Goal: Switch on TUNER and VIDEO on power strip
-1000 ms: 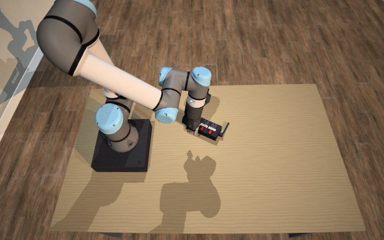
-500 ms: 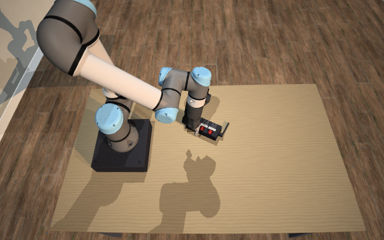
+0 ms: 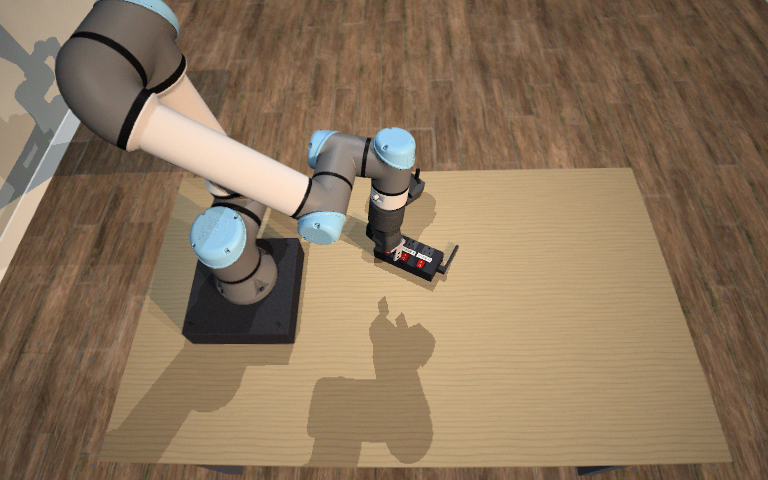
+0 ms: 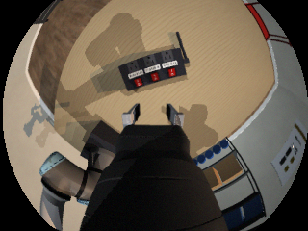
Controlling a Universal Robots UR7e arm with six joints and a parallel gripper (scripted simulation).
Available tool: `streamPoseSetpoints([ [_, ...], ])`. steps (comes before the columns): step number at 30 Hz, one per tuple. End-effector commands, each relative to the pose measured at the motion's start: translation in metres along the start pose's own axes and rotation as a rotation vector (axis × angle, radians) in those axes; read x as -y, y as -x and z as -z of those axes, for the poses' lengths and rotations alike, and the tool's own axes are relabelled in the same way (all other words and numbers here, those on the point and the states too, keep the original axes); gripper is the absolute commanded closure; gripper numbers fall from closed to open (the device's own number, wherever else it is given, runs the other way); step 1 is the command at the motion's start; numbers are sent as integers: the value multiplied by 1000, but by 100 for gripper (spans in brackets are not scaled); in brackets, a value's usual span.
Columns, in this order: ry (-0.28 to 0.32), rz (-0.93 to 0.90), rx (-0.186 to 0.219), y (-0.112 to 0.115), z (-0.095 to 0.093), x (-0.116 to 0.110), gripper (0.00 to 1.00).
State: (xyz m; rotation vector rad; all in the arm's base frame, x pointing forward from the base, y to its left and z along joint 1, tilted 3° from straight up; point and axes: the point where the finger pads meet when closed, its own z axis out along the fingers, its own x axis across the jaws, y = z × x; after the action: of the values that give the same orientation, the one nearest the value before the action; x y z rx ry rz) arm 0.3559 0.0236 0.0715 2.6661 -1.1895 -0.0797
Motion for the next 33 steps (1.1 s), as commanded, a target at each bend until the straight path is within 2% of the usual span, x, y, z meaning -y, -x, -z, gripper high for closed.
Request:
streamPoseSetpoints([
  [1, -185, -157, 34, 10, 30, 20, 0],
  [4, -237, -197, 44, 12, 40, 26, 0],
  [33, -237, -196, 44, 12, 40, 26, 0],
])
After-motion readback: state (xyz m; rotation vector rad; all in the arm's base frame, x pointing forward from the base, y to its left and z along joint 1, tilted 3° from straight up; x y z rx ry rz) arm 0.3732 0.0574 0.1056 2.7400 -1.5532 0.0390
